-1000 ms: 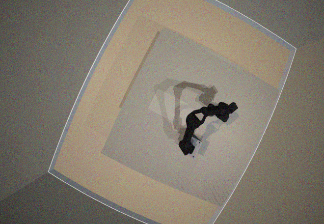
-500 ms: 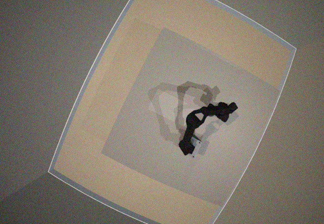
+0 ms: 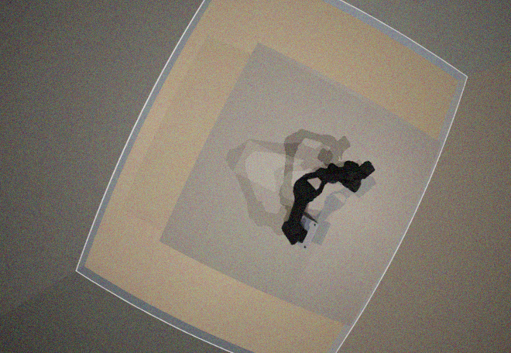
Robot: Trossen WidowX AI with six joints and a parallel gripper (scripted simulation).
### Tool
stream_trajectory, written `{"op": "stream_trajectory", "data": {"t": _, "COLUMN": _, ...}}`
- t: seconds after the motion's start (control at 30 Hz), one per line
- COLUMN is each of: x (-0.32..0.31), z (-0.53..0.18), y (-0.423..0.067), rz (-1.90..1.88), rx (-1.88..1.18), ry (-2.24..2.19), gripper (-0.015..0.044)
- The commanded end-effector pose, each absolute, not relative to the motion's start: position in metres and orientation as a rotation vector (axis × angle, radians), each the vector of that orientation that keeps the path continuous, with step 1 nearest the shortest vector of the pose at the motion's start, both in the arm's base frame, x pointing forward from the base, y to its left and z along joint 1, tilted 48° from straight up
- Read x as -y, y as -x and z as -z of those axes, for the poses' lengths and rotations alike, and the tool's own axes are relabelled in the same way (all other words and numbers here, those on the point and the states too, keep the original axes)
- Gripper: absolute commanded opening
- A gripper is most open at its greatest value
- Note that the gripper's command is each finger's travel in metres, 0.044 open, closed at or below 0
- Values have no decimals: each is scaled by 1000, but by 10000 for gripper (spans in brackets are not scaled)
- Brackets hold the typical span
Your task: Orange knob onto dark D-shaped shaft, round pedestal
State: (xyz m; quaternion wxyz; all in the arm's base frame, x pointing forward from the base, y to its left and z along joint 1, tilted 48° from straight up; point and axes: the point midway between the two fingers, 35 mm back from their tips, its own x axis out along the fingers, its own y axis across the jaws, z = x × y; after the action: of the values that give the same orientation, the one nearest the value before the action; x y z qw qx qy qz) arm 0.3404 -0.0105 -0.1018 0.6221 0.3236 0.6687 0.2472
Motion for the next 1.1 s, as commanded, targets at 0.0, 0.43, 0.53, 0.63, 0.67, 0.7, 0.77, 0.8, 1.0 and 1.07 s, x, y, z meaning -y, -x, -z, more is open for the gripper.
{"op": "stream_trajectory", "data": {"t": 0.0, "x": 10, "z": 102, "y": -341, "rz": -593, "rx": -1521, "ry": -719, "gripper": 0}}
{"op": "stream_trajectory", "data": {"t": 0.43, "x": 10, "z": 102, "y": -340, "rz": -569, "rx": -1534, "ry": -745, "gripper": 0}}
{"op": "stream_trajectory", "data": {"t": 0.53, "x": 10, "z": 103, "y": -340, "rz": -571, "rx": -1533, "ry": -743, "gripper": 0}}
{"op": "stream_trajectory", "data": {"t": 0.63, "x": 10, "z": 103, "y": -340, "rz": -580, "rx": -1528, "ry": -733, "gripper": 0}}
{"op": "stream_trajectory", "data": {"t": 0.67, "x": 10, "z": 103, "y": -340, "rz": -590, "rx": -1522, "ry": -722, "gripper": 0}}
{"op": "stream_trajectory", "data": {"t": 0.7, "x": 10, "z": 103, "y": -340, "rz": -598, "rx": -1518, "ry": -714, "gripper": 0}}
{"op": "stream_trajectory", "data": {"t": 0.77, "x": 10, "z": 103, "y": -340, "rz": -593, "rx": -1521, "ry": -719, "gripper": 0}}
{"op": "stream_trajectory", "data": {"t": 0.8, "x": 10, "z": 103, "y": -340, "rz": -589, "rx": -1523, "ry": -724, "gripper": 0}}
{"op": "stream_trajectory", "data": {"t": 1.0, "x": 9, "z": 105, "y": -340, "rz": -561, "rx": -1538, "ry": -753, "gripper": 0}}
{"op": "stream_trajectory", "data": {"t": 1.07, "x": 8, "z": 106, "y": -340, "rz": -552, "rx": -1543, "ry": -763, "gripper": 0}}
